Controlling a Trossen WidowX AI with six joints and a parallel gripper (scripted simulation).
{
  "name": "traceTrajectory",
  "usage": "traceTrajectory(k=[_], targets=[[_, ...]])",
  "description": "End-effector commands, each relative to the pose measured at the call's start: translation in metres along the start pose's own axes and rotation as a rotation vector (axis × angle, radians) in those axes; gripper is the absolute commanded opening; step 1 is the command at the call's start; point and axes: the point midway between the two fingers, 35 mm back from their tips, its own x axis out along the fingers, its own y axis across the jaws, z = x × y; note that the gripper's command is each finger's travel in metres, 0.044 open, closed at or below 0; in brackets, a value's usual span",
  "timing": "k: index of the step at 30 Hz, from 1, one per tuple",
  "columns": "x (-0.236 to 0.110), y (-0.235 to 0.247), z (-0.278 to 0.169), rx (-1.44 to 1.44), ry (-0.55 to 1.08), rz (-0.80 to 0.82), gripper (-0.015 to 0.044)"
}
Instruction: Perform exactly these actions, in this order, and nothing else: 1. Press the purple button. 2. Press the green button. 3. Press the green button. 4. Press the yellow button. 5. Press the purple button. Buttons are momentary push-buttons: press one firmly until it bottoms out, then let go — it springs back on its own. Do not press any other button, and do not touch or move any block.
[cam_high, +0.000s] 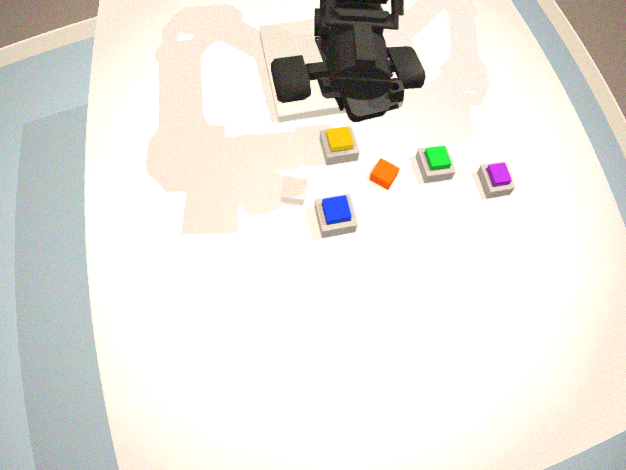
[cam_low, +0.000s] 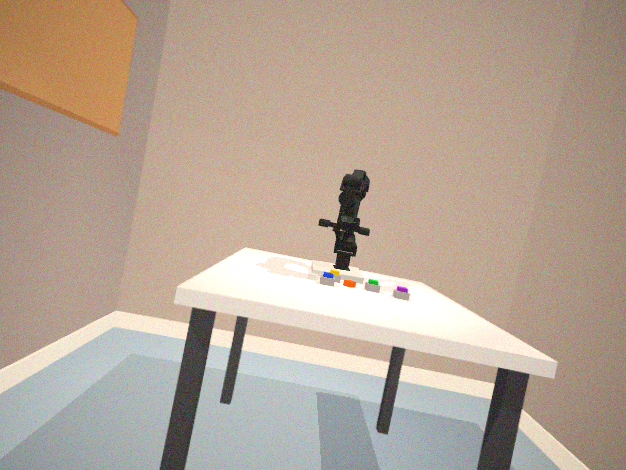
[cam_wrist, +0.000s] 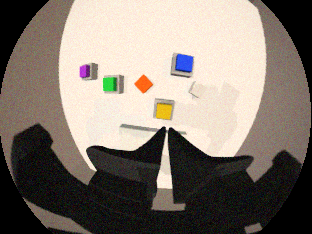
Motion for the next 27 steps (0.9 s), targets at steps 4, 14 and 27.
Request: traceTrajectory(k=[4, 14, 27], targets=[[-0.011, 0.006, 0.004, -0.002, 0.001, 0.005, 0.002], [-0.022, 0.111, 0.08, -0.006, -0.001, 0.008, 0.002], [-0.017, 0.235, 0.094, 0.002, -0.009, 0.032, 0.002]])
